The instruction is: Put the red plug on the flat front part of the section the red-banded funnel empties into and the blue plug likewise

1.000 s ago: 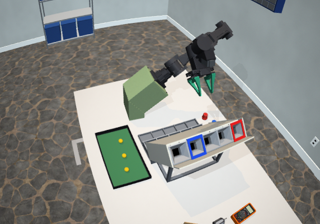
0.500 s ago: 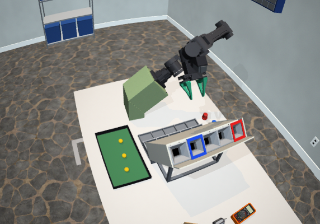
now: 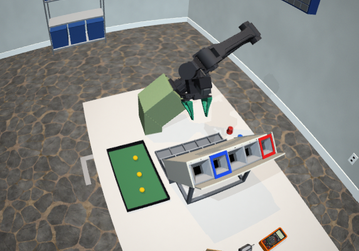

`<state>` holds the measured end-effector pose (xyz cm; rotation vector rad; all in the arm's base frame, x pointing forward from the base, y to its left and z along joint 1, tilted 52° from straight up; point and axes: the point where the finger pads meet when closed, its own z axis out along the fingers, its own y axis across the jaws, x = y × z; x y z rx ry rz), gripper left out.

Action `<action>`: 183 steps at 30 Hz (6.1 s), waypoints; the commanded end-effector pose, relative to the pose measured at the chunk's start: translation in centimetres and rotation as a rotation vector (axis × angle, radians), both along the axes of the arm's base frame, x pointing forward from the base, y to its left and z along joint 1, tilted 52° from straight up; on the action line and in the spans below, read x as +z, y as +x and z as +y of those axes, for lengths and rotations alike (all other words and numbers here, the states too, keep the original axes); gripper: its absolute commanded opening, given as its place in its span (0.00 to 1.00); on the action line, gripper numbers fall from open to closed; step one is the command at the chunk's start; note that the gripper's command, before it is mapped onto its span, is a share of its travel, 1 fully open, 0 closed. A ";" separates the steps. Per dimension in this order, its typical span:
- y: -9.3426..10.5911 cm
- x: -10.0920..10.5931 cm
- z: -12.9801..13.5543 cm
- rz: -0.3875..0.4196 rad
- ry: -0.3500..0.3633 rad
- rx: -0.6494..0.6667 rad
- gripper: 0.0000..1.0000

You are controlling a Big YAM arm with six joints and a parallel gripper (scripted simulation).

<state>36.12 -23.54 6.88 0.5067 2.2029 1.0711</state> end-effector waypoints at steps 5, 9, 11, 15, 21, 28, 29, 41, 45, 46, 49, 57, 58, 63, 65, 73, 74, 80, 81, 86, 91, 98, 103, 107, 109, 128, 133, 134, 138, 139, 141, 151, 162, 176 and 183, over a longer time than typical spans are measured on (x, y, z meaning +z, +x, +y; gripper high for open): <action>-3.3 -6.5 0.9 0.042 -0.014 0.113 0.56; -4.9 -10.8 1.4 0.085 -0.023 0.180 0.56; -5.7 -13.0 1.7 0.107 -0.026 0.212 0.56; -6.0 -15.2 1.3 0.115 -0.055 0.241 0.56; -8.6 -21.4 2.7 0.181 -0.051 0.325 0.56; -11.2 -27.2 4.3 0.247 -0.042 0.406 0.56; -11.4 -27.9 4.5 0.254 -0.041 0.419 0.56; -13.7 -32.8 5.9 0.311 -0.033 0.488 0.56; -14.2 -33.8 6.2 0.324 -0.028 0.504 0.56; -14.3 -33.9 6.3 0.326 -0.026 0.507 0.56; -14.3 -34.1 6.3 0.328 -0.026 0.509 0.56; -14.5 -34.5 6.5 0.332 -0.024 0.514 0.56; -14.5 -34.5 6.5 0.332 -0.024 0.514 0.56; -14.5 -34.5 6.5 0.333 -0.023 0.514 0.56; -14.5 -34.5 6.5 0.333 -0.023 0.514 0.56; -14.5 -34.5 6.5 0.333 -0.023 0.514 0.56; -14.5 -34.5 6.5 0.333 -0.023 0.514 0.56; -14.5 -34.5 6.5 0.333 -0.023 0.514 0.56; -14.5 -34.5 6.5 0.333 -0.023 0.514 0.56; -14.5 -34.5 6.5 0.333 -0.023 0.514 0.56; -14.5 -34.5 6.5 0.333 -0.023 0.514 0.56; -14.5 -34.6 8.5 0.350 -0.003 0.533 0.56; -15.0 -35.0 10.2 0.356 0.016 0.536 0.56; -14.8 -36.3 11.7 0.357 0.016 0.536 0.56; -14.7 -37.0 12.6 0.357 0.016 0.536 0.56; -14.3 -40.3 16.2 0.359 0.018 0.522 0.56; -14.3 -40.2 16.2 0.362 0.022 0.522 0.56; -14.3 -40.2 16.2 0.362 0.022 0.522 0.56; -14.3 -40.2 16.2 0.362 0.022 0.522 0.56; -14.3 -40.2 16.2 0.362 0.022 0.523 0.56; -14.3 -40.2 16.2 0.361 0.022 0.523 0.56; -14.3 -40.2 16.2 0.361 0.022 0.523 0.56; -14.2 -40.1 16.7 0.359 0.016 0.537 0.56; -13.9 -39.9 16.2 0.354 0.008 0.529 0.56; -13.9 -39.9 16.2 0.354 0.008 0.529 0.56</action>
